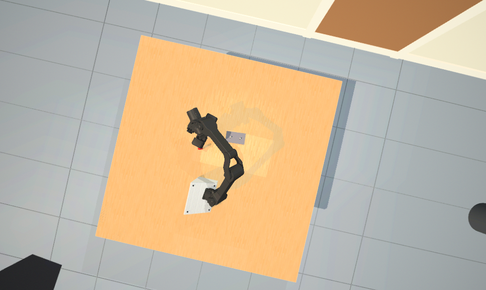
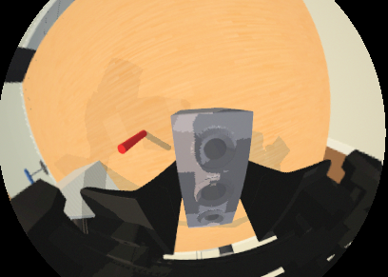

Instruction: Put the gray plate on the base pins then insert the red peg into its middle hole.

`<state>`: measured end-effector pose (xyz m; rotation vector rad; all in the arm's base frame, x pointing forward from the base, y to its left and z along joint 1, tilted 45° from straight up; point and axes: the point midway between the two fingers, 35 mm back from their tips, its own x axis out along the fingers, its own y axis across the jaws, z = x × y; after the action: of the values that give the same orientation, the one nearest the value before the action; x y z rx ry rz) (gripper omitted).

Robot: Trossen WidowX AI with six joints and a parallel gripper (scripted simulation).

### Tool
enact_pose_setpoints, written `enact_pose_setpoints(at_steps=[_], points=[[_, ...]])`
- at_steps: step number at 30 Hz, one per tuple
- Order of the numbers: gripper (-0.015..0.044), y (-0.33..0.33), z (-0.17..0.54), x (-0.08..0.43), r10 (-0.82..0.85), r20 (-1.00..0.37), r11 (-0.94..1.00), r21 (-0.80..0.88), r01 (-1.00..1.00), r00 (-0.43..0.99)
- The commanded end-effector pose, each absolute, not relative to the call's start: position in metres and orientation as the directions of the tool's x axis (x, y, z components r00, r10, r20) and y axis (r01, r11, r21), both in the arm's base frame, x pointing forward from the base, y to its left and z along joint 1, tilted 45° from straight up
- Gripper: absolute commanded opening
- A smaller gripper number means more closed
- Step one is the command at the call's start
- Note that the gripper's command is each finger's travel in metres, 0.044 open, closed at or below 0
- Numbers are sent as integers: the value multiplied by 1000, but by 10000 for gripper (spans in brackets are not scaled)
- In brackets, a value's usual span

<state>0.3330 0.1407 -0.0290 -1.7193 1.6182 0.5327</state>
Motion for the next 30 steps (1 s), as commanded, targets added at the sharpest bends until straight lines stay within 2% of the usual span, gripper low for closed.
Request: enact_pose_setpoints(at_steps=[1, 11, 30], points=[[0, 150, -15, 330, -681, -720, 37, -220, -975, 137], [0, 158, -1, 325, -682, -719, 34, -217, -976, 136], [0, 105, 14, 347, -665, -735, -42, -142, -989, 134]])
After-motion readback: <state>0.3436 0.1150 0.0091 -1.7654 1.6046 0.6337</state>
